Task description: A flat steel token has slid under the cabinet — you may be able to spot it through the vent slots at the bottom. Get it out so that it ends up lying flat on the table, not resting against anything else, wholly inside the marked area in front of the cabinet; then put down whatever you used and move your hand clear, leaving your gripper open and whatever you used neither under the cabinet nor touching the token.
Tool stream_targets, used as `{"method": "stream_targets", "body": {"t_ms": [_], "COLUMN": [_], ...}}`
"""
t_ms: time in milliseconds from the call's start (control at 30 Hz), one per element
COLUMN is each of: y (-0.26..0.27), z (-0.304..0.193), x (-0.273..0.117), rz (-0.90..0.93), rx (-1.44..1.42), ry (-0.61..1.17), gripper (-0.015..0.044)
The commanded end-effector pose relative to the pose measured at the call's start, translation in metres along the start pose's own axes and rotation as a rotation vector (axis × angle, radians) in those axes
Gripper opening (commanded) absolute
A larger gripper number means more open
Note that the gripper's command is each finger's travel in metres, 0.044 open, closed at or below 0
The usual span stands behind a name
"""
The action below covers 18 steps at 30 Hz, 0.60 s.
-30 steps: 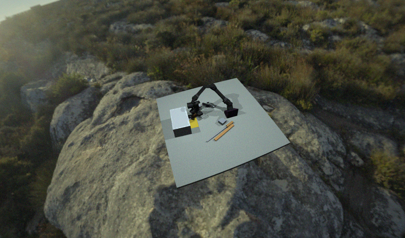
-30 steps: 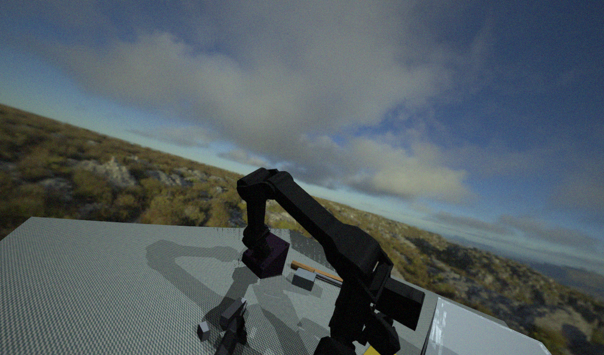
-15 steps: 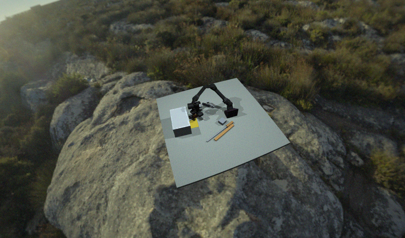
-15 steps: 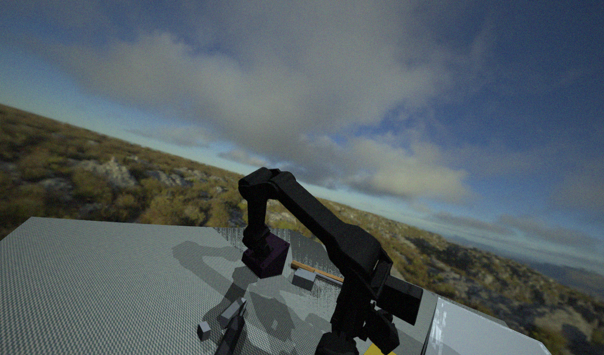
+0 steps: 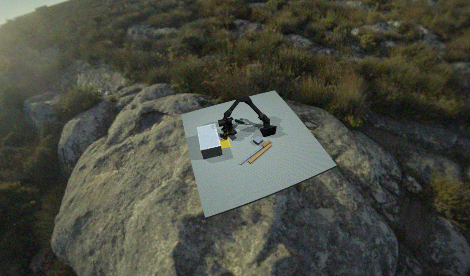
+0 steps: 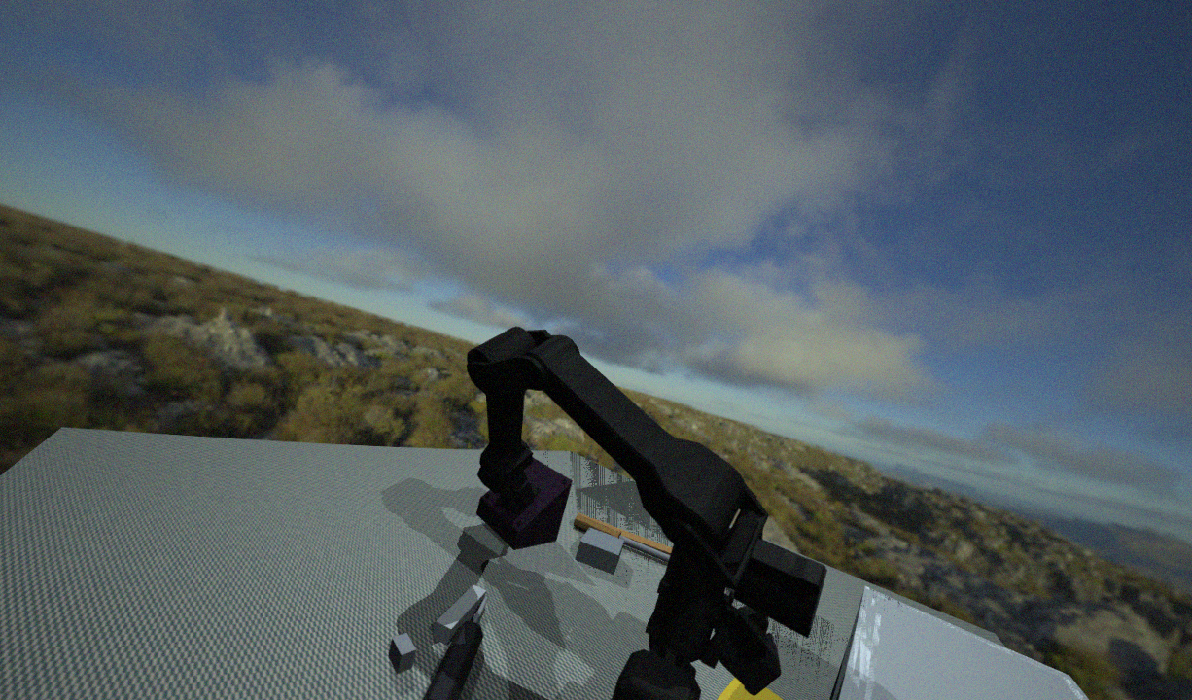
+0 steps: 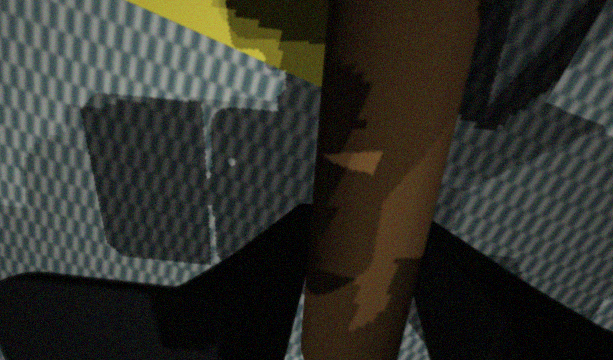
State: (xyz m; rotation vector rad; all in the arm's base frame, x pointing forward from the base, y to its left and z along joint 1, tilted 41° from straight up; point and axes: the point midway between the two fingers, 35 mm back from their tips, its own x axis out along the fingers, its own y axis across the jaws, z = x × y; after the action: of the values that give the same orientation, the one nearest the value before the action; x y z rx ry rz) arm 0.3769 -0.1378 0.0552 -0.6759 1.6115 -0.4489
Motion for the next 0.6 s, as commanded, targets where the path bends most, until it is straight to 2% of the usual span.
{"method": "stream_targets", "body": {"t_ms": [0, 567], "y": [0.001, 0.0], "z": [-0.006, -0.023], "x": [0.001, 0.001], "rz": [0.005, 0.005], "rx": [-0.005, -0.006], "ry": [0.003, 0.004], "gripper": [0.0, 0.0]}}
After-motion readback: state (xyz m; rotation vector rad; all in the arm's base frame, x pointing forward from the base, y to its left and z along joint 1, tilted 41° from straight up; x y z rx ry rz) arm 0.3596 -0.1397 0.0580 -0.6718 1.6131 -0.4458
